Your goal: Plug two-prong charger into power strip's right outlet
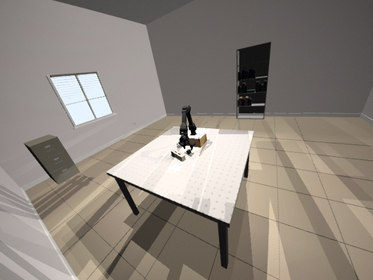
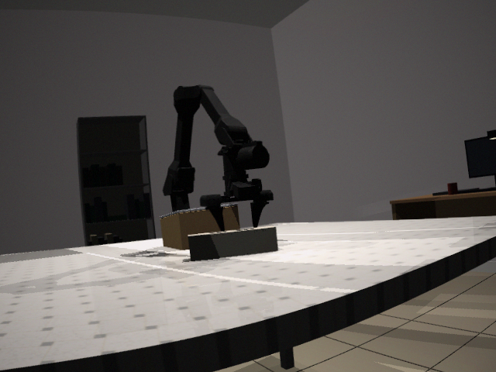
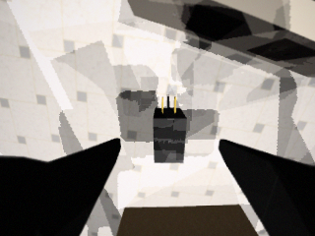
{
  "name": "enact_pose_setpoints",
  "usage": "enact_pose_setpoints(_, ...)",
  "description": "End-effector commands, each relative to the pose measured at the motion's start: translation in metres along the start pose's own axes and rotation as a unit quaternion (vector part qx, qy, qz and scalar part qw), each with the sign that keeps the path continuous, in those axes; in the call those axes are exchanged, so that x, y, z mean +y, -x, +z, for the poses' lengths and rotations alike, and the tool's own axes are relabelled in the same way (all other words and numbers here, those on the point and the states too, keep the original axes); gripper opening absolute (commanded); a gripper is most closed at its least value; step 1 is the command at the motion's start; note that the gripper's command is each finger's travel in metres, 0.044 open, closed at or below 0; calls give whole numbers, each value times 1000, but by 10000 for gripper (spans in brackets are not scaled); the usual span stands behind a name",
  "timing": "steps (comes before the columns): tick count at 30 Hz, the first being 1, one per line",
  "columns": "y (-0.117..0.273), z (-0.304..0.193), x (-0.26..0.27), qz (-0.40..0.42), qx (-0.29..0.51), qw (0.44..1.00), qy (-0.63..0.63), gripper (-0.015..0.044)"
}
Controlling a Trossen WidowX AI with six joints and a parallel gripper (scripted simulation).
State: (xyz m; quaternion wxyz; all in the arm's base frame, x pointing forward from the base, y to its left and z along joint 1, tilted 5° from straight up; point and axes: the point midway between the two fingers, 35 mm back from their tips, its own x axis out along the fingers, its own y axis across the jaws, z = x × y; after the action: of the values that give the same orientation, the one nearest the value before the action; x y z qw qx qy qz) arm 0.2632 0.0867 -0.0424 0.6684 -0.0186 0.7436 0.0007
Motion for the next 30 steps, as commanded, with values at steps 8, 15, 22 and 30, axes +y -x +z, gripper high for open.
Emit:
enact_pose_setpoints(8, -22, -2, 0, 1, 8, 1000, 2, 440)
enact_pose_setpoints(15, -34, -2, 0, 1, 8, 1000, 2, 440)
enact_pose_setpoints(22, -39, -2, 0, 1, 8, 1000, 2, 440)
enact_pose_setpoints(30, -36, 0, -1, -1, 3, 1000, 0, 361)
